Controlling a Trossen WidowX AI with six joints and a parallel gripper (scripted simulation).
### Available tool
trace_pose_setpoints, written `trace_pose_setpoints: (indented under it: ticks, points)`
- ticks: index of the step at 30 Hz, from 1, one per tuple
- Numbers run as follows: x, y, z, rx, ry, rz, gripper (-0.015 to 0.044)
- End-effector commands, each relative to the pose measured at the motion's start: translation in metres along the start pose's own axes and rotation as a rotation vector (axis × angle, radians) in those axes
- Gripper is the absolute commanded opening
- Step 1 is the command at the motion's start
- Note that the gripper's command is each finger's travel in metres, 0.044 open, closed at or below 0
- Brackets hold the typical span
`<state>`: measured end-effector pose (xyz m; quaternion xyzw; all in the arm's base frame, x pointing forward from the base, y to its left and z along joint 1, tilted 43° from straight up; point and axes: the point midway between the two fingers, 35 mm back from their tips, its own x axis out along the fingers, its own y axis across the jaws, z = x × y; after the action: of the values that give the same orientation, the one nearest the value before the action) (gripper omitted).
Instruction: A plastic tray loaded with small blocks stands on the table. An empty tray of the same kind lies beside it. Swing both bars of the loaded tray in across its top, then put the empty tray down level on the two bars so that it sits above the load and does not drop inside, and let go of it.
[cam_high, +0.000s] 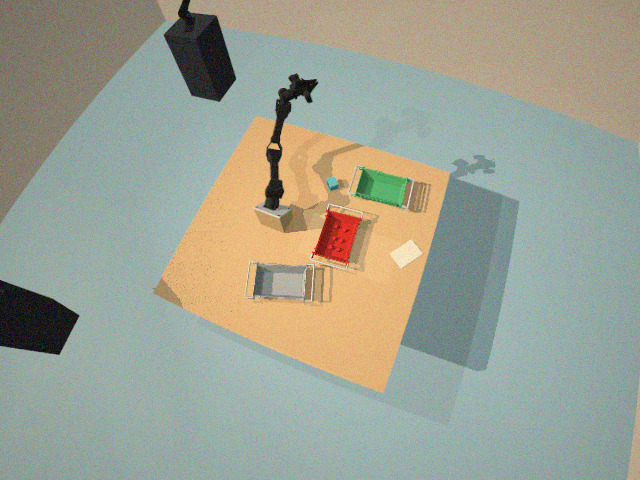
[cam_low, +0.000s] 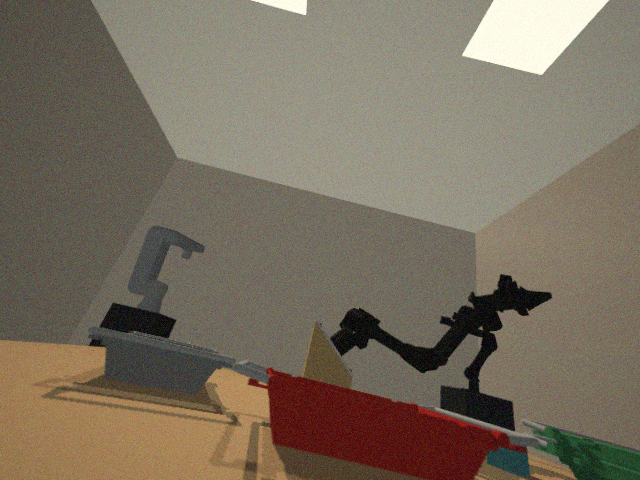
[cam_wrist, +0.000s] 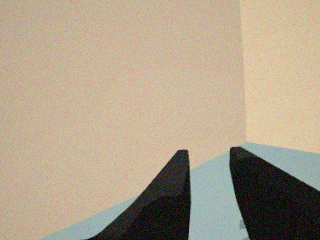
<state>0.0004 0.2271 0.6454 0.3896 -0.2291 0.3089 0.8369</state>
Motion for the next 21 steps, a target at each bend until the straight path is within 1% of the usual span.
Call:
trace_pose_setpoints:
  ticks: [1,3,7,13,17,21]
  points:
    - [0.007,-0.042,0.057,0.075,-0.078,-0.054,0.0082]
    - [0.009,-0.062,0.077,0.095,-0.086,-0.087,0.0082]
    - [0.007,-0.102,0.101,0.163,-0.115,-0.134,0.0082]
    - [0.013,-0.156,0.128,0.201,-0.102,-0.223,0.0082]
    - [0.019,-0.221,0.143,0.238,-0.059,-0.329,0.0082]
    - [0.025,-0.281,0.144,0.267,0.005,-0.425,0.0082]
